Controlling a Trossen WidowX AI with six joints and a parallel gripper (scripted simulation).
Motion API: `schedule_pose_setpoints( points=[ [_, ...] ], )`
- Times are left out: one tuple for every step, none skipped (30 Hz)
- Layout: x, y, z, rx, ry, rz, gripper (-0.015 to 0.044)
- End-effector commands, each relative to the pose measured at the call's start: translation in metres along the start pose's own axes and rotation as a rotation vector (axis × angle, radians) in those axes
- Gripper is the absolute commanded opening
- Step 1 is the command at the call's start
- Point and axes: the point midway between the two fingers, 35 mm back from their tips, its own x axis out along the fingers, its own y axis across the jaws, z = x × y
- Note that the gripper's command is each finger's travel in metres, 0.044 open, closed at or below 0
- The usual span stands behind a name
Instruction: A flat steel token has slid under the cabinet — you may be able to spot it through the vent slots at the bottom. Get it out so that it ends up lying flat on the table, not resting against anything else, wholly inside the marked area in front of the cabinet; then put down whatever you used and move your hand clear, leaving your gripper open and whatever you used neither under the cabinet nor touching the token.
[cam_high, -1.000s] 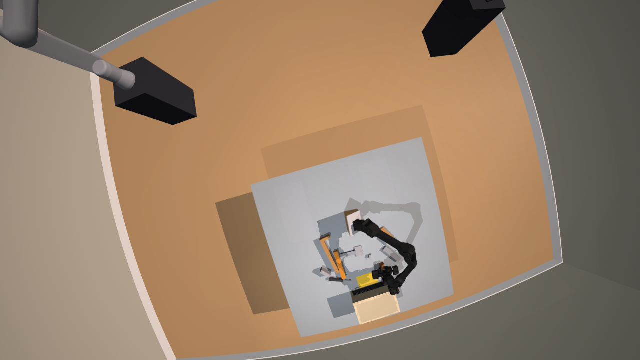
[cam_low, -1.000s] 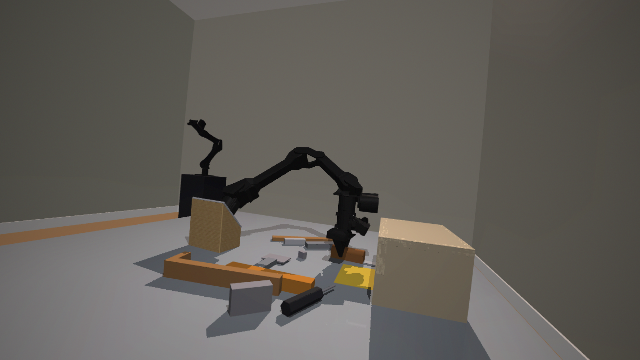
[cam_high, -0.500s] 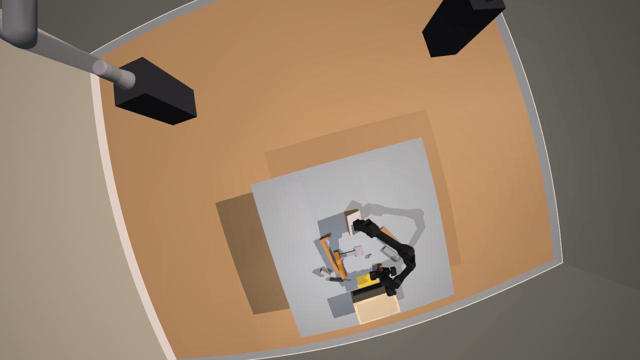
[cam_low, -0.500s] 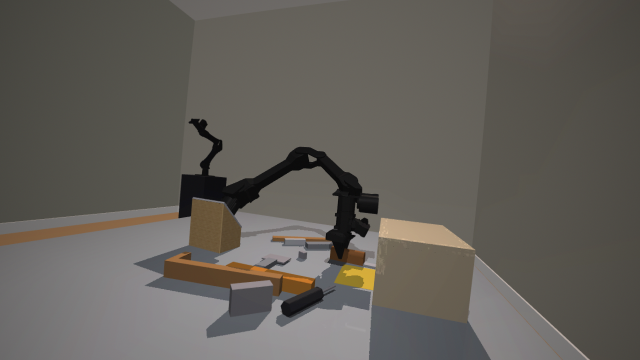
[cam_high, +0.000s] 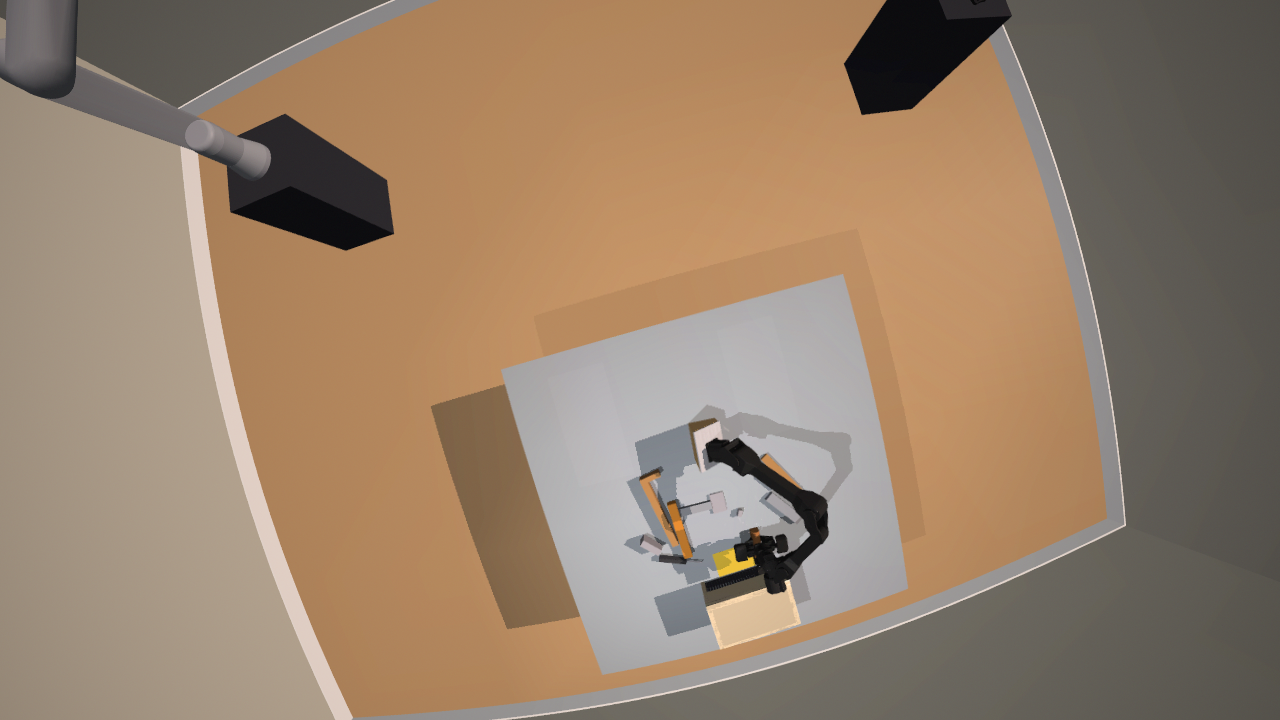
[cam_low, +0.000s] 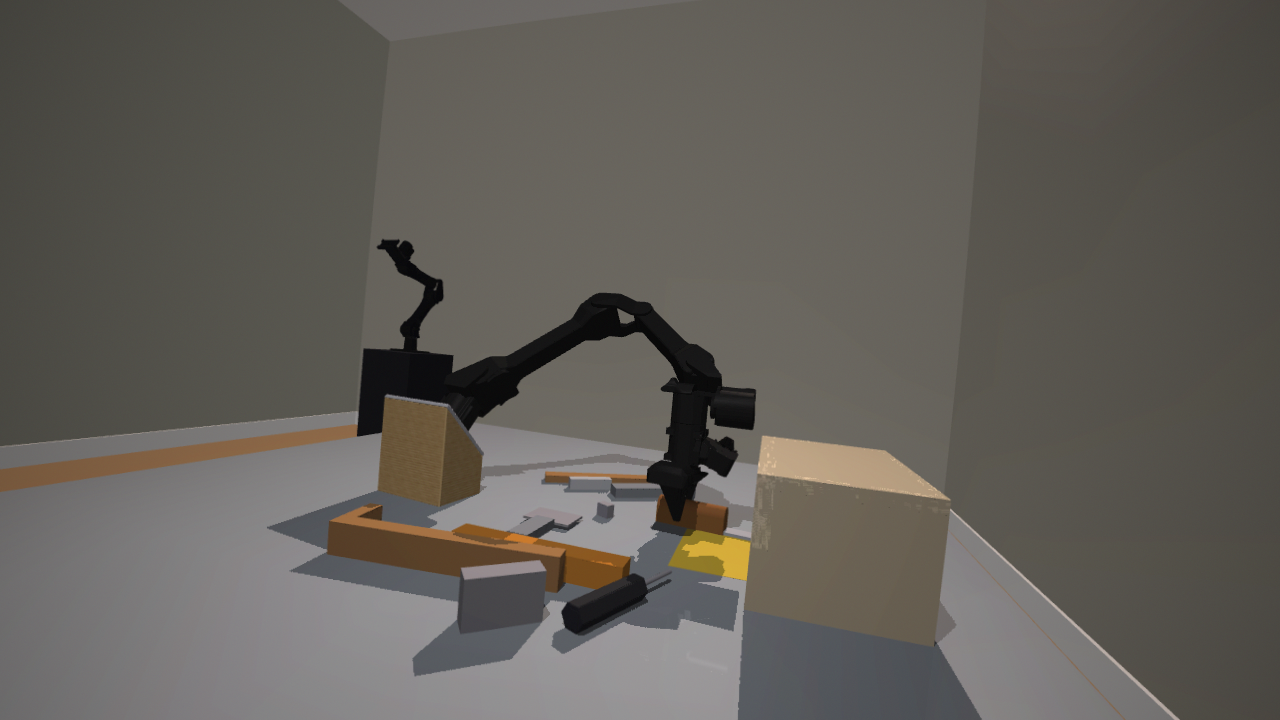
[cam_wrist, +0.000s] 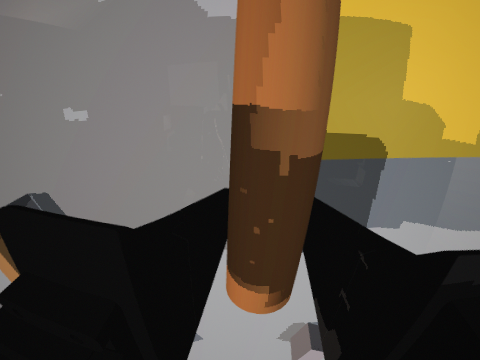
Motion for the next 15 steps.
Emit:
schedule_pose_setpoints(
  points=[
    [0.001, -0.005, -0.0005, 0.0, 0.001, -0.004, 0.0],
    [0.001, -0.005, -0.0005, 0.0, 0.001, -0.004, 0.0],
    [0.001, -0.005, -0.0006, 0.0, 0.001, -0.004, 0.0],
    [0.001, -0.005, -0.0009, 0.0, 0.001, -0.004, 0.0],
    [0.001, -0.0049, -0.0013, 0.0, 0.001, -0.004, 0.0],
    [0.001, -0.0049, -0.0019, 0.0, 0.001, -0.004, 0.0],
    [0.001, -0.0048, -0.0026, 0.0, 0.001, -0.004, 0.0],
    [0.001, -0.0047, -0.0034, 0.0, 0.001, -0.004, 0.0],
    [0.001, -0.0046, -0.0043, 0.0, 0.001, -0.004, 0.0],
    [0.001, -0.0045, -0.0052, 0.0, 0.001, -0.004, 0.0],
    [0.001, -0.0045, -0.006, 0.0, 0.001, -0.004, 0.0],
    [0.001, -0.0044, -0.007, 0.0, 0.001, -0.004, 0.0],
    [0.001, -0.0043, -0.0079, 0.0, 0.001, -0.004, 0.0],
    [0.001, -0.0042, -0.0088, 0.0, 0.001, -0.004, 0.0],
    [0.001, -0.0041, -0.0097, 0.0, 0.001, -0.004, 0.0]
  ],
)
